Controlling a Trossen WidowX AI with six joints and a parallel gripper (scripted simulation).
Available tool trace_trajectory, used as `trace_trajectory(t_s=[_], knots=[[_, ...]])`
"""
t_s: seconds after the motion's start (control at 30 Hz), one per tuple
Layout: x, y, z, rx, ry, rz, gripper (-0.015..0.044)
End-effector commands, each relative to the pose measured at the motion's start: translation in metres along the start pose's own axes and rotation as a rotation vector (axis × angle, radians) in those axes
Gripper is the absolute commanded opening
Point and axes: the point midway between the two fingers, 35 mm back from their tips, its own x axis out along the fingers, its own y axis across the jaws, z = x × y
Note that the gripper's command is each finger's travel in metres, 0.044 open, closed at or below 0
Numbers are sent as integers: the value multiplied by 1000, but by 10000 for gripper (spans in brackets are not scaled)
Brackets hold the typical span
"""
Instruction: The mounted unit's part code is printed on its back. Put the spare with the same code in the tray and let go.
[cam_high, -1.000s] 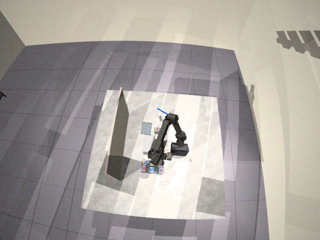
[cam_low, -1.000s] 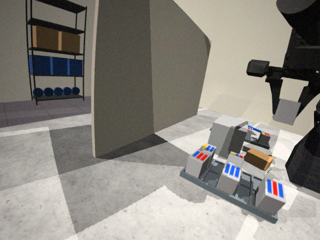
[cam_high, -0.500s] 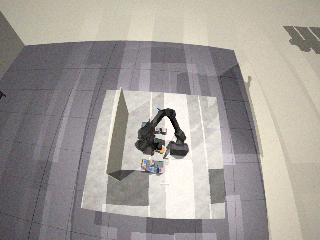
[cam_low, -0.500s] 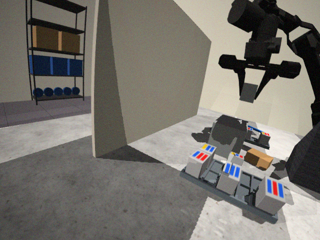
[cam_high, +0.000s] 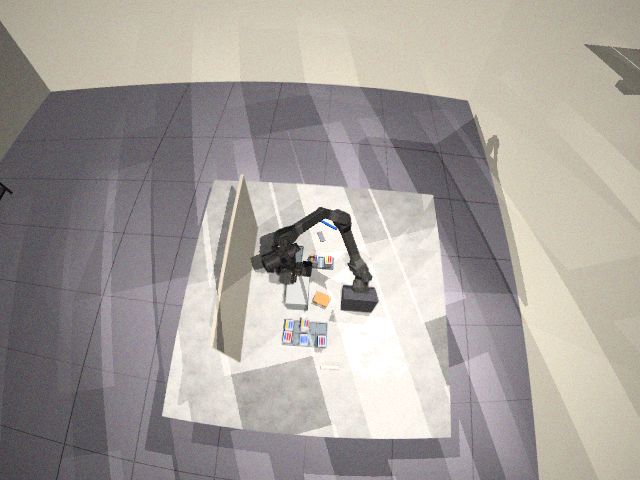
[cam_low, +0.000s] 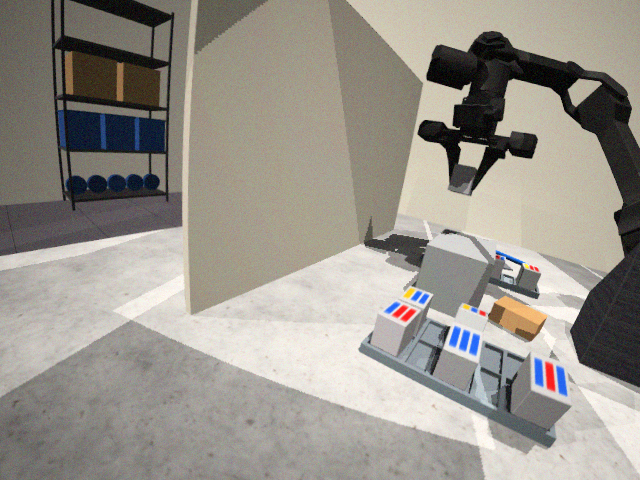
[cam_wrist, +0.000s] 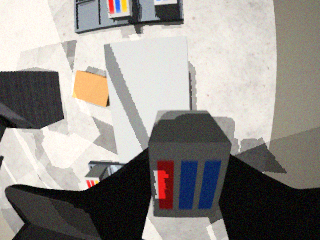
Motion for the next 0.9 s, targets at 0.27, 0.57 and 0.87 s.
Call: trace_trajectory(t_s=[0.27,0.57,0.87], knots=[[-1,-23,-99,6,48,-7,0],[2,-19,-172,14,101,12,0],[5,-20,-174,14,101,12,0]])
